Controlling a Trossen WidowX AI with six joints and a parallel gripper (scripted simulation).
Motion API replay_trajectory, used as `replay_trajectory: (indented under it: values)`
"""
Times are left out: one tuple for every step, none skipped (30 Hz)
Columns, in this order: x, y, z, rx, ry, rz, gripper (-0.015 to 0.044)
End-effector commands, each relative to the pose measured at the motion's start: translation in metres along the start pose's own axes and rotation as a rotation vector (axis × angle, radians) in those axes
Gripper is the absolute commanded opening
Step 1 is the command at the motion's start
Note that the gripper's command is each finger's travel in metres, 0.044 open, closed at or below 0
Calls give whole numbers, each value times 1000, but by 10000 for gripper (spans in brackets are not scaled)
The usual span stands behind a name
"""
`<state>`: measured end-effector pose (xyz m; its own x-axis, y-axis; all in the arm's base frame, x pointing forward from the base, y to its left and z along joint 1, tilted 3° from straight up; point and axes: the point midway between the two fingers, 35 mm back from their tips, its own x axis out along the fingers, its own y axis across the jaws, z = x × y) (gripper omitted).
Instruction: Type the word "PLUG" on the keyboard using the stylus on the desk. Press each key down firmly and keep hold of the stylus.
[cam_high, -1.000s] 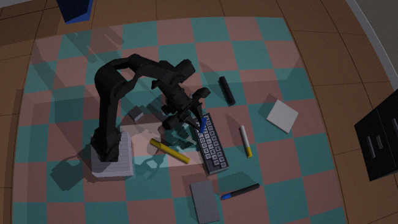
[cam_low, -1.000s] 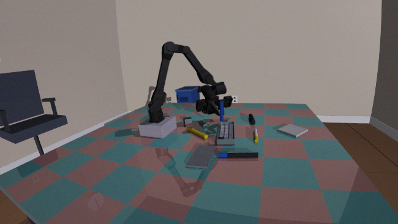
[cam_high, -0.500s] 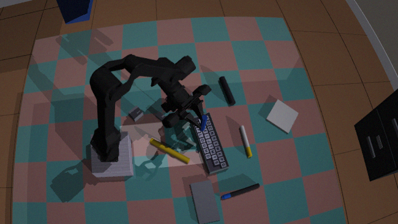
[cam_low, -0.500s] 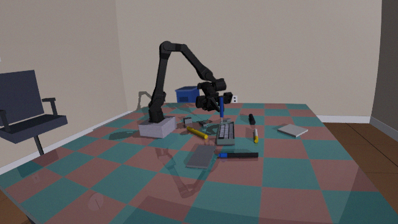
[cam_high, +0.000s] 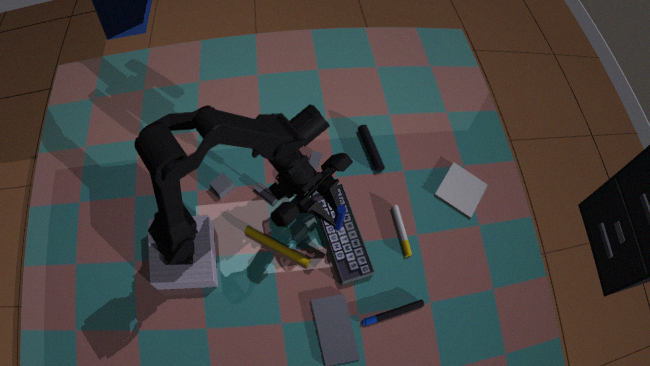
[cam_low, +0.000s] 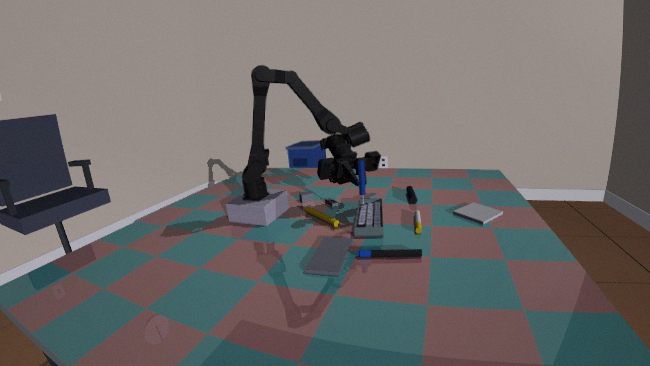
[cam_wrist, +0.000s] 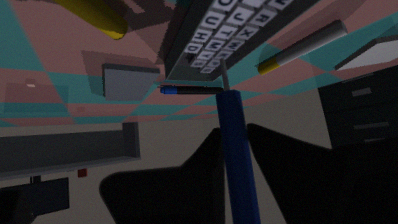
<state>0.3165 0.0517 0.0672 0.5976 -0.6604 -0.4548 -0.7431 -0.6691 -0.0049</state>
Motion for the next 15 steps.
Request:
replay_trajectory:
  values:
    - [6,3,7,-5,-3,1,0]
    - [7,3,10,-6,-3,1,0]
    - [9,3,13,-6,-4,1,0]
    - [9,3,14,-6,-4,2,0]
    - [10,3,15,-6,-4,2,0]
    - [10,3,15,-6,-4,2,0]
    - [10,3,15,-6,-4,2,0]
    - [10,3,15,-6,-4,2,0]
    - [10,3,15,-6,-4,2,0]
    - [10,3,15,-6,-4,2,26]
    - [10,3,16,-6,-4,2,53]
    - [10,3,16,-6,-4,2,79]
    - [10,3,17,-6,-4,2,81]
    - [11,3,17,-6,-4,2,81]
    - [11,3,18,-6,-4,2,81]
